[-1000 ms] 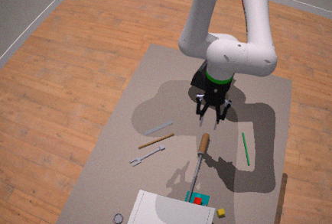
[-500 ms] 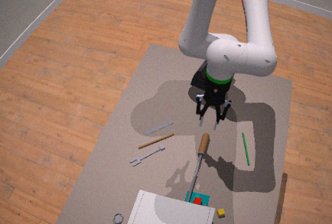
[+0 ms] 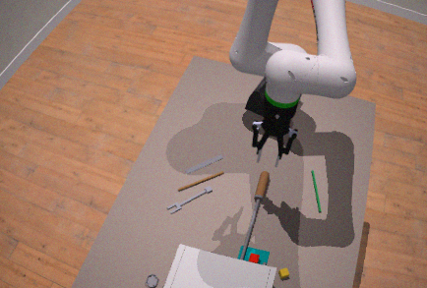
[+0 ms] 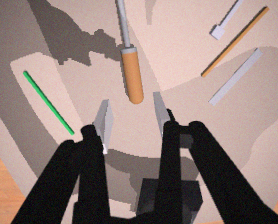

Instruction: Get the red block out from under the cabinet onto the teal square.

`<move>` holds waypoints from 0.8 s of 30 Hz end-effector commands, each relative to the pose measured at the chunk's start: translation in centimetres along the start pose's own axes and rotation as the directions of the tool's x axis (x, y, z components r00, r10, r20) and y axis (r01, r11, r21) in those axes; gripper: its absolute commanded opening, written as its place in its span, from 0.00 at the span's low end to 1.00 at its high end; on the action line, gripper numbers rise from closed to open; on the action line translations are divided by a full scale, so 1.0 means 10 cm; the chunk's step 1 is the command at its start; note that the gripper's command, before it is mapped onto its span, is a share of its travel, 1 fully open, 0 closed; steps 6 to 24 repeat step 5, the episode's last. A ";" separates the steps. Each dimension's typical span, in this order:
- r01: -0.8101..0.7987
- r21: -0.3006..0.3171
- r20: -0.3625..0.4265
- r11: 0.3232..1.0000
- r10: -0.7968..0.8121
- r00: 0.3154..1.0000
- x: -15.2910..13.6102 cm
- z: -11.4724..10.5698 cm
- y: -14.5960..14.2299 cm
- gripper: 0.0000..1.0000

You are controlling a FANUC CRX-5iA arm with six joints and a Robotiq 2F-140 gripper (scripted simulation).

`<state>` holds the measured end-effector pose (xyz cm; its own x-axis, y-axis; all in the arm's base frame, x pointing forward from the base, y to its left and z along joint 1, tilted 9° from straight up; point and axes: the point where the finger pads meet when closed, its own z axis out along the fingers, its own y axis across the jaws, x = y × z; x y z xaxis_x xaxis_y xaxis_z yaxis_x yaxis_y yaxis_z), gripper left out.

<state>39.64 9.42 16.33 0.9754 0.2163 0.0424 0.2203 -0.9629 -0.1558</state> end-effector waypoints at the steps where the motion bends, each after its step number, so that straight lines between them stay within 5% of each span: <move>1: 0.000 0.000 0.000 1.000 0.000 1.000 0.00 0.00 0.00 0.35; 24: 0.000 0.000 0.000 1.000 0.000 1.000 0.00 0.00 0.00 0.35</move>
